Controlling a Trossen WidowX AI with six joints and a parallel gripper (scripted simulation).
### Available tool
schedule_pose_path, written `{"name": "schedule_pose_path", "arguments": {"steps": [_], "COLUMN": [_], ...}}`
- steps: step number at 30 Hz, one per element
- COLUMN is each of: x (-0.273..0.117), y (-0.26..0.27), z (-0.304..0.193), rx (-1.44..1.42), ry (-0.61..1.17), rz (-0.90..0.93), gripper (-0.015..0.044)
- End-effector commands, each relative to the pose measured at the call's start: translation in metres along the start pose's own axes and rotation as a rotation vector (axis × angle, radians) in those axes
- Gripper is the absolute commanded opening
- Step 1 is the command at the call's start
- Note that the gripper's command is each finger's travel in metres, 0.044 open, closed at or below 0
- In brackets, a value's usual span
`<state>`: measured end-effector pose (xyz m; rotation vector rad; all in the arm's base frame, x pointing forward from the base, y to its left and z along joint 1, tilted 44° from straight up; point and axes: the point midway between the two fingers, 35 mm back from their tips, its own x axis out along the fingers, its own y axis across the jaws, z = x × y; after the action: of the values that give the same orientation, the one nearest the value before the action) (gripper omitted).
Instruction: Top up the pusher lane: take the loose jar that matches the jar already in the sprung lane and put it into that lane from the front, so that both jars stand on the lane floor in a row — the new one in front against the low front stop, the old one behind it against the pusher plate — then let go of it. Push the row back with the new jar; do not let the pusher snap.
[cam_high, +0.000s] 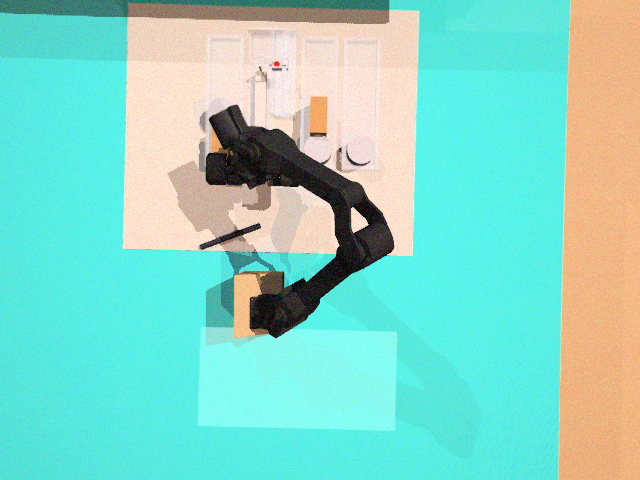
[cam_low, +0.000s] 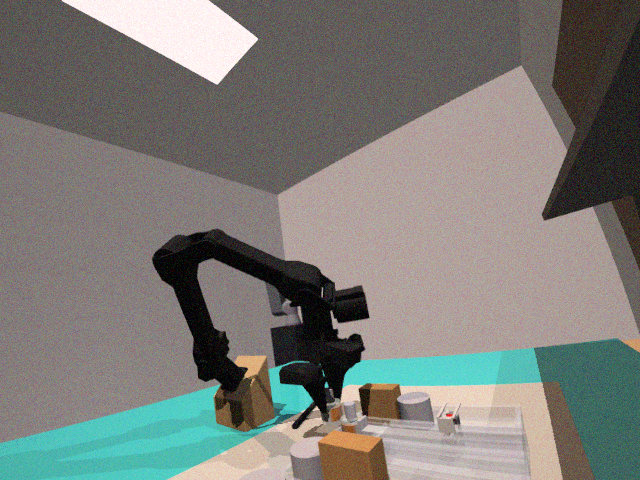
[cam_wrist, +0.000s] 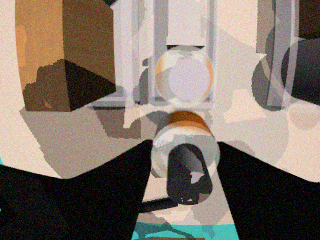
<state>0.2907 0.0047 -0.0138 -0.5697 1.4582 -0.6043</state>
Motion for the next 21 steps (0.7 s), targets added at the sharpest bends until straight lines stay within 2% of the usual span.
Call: {"name": "schedule_pose_path", "arguments": {"steps": [1,21], "x": [0.0015,0.0019], "y": [0.0008,0.0012], "z": [0.0022,0.0117], "rx": [-0.005,-0.005], "ry": [0.001,0.0], "rz": [-0.005,-0.005], "gripper": [0.0,0.0]}}
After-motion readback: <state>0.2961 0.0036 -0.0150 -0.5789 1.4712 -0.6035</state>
